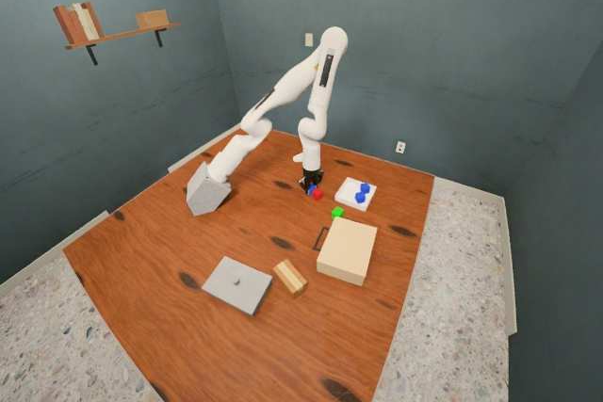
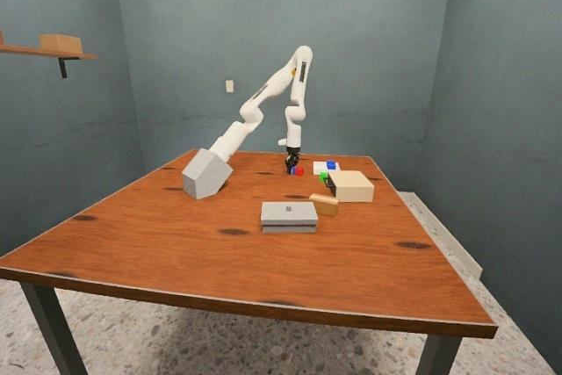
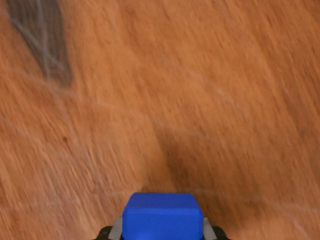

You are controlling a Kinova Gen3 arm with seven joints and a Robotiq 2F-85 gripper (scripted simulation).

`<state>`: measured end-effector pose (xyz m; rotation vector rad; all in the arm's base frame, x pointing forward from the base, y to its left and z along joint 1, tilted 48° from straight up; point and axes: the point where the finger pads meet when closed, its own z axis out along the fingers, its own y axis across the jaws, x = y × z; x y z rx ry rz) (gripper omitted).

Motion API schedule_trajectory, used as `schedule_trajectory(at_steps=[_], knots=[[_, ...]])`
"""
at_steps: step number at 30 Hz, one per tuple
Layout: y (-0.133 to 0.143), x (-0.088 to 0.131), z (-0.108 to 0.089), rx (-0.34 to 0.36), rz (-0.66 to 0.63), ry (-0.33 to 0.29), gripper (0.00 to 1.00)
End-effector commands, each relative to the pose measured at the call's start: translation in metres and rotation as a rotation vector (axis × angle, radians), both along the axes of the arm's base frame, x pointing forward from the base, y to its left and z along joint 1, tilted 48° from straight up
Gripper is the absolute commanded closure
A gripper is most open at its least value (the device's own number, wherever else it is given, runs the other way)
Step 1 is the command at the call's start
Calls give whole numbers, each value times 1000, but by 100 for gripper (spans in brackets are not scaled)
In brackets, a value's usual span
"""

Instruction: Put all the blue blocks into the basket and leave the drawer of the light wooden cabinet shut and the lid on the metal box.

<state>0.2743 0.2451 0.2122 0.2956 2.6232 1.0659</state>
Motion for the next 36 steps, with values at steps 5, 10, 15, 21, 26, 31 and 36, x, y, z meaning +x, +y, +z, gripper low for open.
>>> schedule_trajectory(at_steps=[5, 10, 15, 21, 26, 31, 36], knots=[[-2, -1, -2, -4, -4, 0, 90], [-2, -1, -2, -4, -4, 0, 90], [-2, -1, -1, -4, -4, 0, 90], [-3, -1, 0, -4, -5, -1, 90], [-4, -2, 1, -5, -7, -1, 90], [-5, -2, 1, -6, -7, -1, 90], [-6, -3, 3, -3, -3, -4, 90]])
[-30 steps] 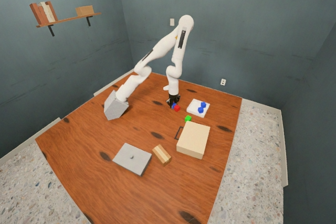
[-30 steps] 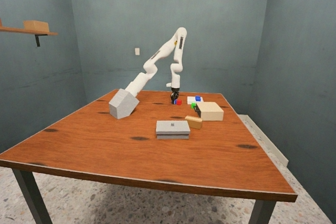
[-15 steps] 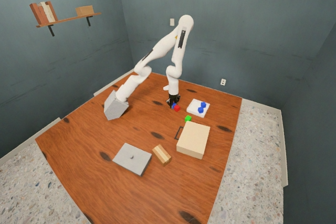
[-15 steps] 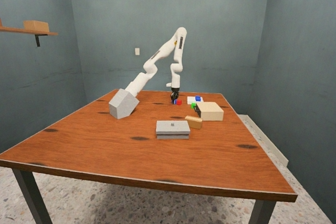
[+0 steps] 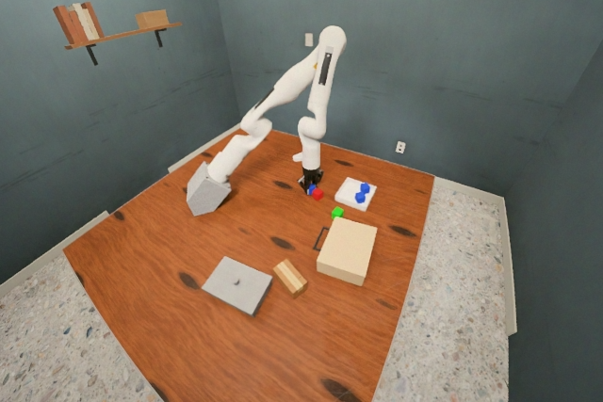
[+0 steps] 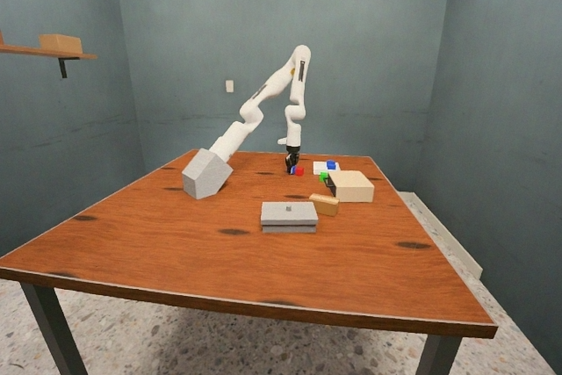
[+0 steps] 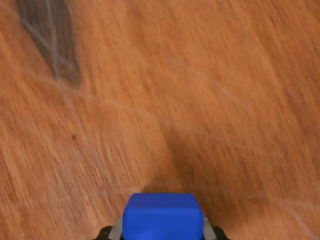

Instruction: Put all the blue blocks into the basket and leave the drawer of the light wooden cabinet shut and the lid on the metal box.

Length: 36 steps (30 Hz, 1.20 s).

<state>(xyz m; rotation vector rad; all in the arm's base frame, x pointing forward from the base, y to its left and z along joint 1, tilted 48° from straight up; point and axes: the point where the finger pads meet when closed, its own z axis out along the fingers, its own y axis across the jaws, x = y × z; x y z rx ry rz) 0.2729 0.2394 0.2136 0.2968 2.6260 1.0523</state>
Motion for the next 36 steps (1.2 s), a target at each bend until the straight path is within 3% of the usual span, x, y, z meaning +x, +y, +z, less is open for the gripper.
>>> schedule_trajectory(at_steps=[1, 36], knots=[[-1, -2, 2, 7, 0, -4, 90], [-25, -19, 30, 44, 15, -1, 90]])
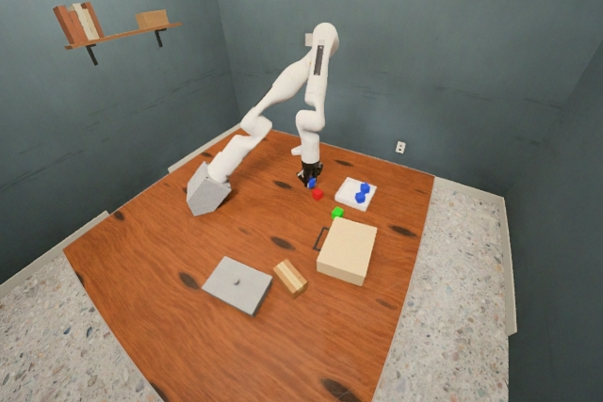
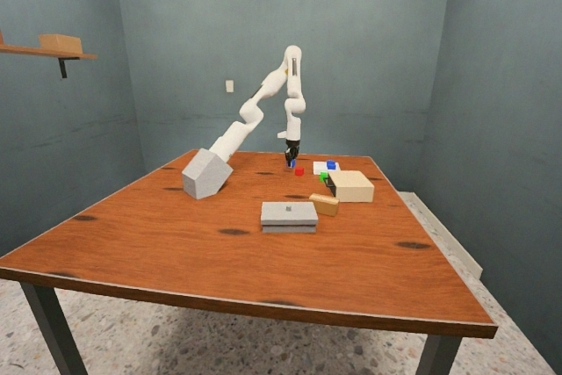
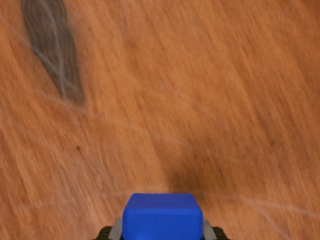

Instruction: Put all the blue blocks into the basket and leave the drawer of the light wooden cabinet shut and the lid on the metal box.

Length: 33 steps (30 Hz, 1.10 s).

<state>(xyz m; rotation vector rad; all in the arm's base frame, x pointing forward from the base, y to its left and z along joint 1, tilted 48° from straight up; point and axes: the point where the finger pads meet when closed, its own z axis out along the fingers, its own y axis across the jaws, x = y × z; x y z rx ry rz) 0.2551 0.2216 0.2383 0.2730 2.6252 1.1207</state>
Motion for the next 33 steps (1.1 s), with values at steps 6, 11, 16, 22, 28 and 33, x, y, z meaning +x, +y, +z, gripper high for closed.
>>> schedule_trajectory(at_steps=[6, 11, 16, 22, 28, 33], knots=[[-15, -6, 13, 3, -22, -13, 90], [-18, -8, 16, -17, -30, -27, 90], [-27, -11, 25, -18, -29, -28, 90], [-38, -18, 36, -18, -30, -27, 90], [-45, -22, 44, -19, -30, -27, 90], [-54, -27, 53, -19, -30, -26, 90]])
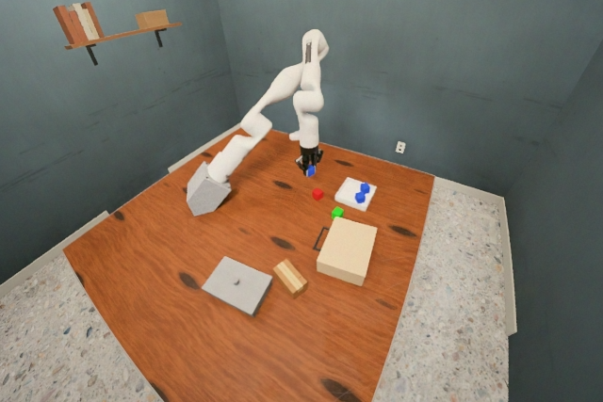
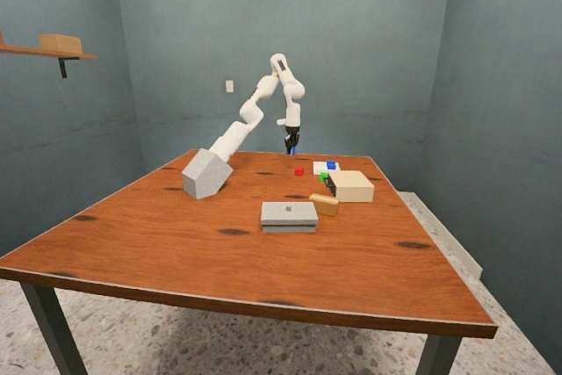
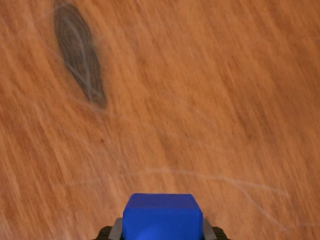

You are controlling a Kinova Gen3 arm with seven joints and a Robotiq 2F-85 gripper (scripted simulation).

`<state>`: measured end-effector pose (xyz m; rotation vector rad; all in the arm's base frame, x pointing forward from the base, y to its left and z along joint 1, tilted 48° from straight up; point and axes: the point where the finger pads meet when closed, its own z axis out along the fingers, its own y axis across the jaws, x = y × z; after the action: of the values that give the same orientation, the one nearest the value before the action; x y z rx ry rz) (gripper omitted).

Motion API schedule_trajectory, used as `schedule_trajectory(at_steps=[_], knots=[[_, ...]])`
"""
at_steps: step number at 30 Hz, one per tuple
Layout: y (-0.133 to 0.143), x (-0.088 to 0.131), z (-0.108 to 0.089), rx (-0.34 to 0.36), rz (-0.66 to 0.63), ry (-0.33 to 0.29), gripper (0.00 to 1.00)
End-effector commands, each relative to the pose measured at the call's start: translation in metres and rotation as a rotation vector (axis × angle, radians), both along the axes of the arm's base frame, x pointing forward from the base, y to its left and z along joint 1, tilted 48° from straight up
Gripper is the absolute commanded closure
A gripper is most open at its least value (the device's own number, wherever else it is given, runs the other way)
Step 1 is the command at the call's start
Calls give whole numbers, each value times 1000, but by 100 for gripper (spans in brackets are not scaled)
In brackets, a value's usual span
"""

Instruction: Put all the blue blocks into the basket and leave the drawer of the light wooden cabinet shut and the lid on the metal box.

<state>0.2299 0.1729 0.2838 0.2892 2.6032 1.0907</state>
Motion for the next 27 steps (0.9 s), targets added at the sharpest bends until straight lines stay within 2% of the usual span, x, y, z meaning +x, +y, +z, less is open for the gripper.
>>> schedule_trajectory(at_steps=[1, 9, 27], knots=[[-7, -3, 9, -5, -5, -5, 90], [-20, -10, 21, -5, -5, -5, 90], [-35, -17, 37, -3, -7, -6, 90]])
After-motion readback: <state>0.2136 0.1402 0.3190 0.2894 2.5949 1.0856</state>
